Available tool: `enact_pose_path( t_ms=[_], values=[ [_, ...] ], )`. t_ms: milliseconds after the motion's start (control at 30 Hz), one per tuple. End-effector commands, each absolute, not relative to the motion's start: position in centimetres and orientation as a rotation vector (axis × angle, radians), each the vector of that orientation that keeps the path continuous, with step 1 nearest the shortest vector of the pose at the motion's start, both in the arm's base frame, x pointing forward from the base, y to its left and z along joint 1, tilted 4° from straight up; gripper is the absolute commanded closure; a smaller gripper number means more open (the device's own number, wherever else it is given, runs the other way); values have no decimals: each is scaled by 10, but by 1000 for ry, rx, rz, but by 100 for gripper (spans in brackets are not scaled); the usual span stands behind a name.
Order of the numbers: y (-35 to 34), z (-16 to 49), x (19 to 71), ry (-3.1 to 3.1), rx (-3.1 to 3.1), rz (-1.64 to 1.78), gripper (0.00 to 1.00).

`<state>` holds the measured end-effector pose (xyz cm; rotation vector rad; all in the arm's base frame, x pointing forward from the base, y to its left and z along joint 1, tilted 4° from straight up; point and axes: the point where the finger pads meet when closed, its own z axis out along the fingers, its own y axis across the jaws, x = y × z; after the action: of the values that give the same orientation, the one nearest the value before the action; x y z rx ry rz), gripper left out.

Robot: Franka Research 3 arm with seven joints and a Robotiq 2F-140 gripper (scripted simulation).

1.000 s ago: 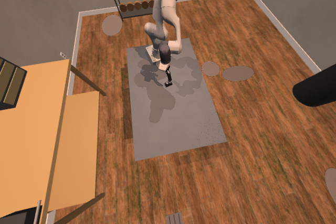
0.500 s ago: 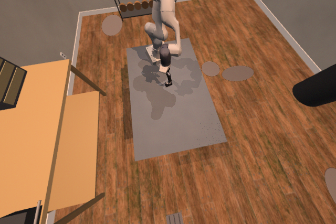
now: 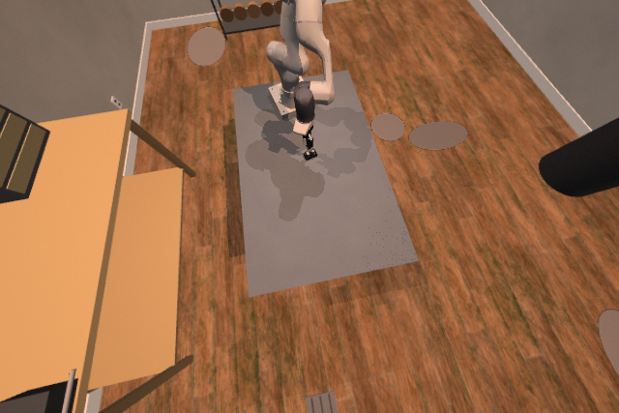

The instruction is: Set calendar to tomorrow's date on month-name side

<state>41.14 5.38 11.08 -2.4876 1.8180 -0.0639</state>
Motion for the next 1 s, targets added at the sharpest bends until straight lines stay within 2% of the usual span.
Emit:
enact_pose_path(
  t_ms=[0,967],
  values=[
    [53,111,413,1823,-2483,-68,71],
    [53,108,413,1823,-2483,-68,71]
  ],
)
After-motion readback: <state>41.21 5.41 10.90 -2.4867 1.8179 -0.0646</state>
